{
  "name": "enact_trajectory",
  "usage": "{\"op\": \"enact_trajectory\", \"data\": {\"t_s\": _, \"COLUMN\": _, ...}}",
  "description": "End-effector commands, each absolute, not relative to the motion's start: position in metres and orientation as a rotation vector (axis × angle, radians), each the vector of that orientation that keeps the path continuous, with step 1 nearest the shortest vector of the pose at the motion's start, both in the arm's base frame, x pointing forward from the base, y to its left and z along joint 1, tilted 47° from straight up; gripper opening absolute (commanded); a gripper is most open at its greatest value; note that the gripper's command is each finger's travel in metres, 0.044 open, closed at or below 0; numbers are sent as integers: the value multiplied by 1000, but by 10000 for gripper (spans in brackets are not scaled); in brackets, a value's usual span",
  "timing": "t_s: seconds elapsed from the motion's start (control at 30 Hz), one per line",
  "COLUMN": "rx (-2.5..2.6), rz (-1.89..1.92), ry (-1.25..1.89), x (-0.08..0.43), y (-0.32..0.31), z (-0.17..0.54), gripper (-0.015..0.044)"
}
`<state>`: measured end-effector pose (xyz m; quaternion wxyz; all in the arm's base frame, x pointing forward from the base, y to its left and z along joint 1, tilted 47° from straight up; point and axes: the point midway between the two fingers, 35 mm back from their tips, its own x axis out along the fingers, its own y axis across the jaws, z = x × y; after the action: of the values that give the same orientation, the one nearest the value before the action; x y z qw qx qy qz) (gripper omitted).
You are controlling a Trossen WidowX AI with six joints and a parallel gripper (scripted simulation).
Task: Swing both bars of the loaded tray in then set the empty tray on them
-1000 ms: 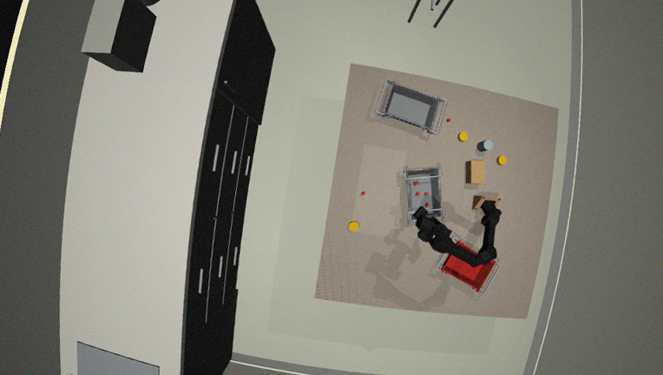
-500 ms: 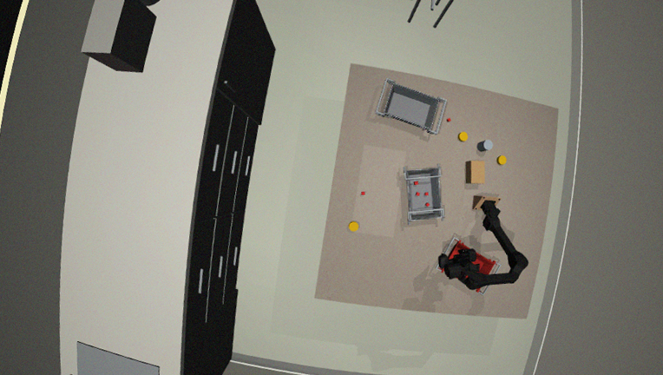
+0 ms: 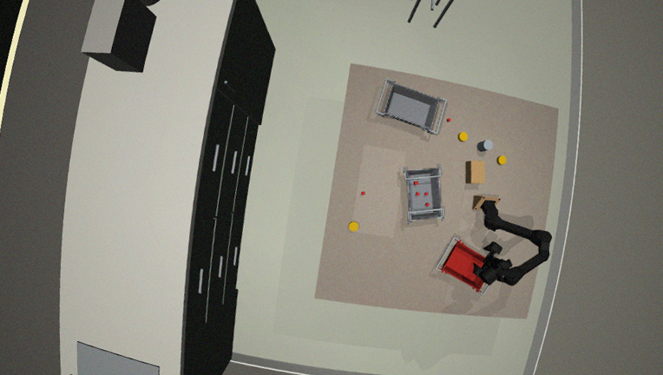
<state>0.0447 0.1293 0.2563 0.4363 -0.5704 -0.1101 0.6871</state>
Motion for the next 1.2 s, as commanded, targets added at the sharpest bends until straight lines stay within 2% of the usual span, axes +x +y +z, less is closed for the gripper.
{"op": "enact_trajectory", "data": {"t_s": 0.0, "rx": -1455, "rz": 1724, "ry": -349, "x": 33, "y": 127, "z": 250, "gripper": 440}}
{"op": "enact_trajectory", "data": {"t_s": 1.17, "rx": -1490, "rz": 1743, "ry": -332, "x": 43, "y": 152, "z": 219, "gripper": 440}}
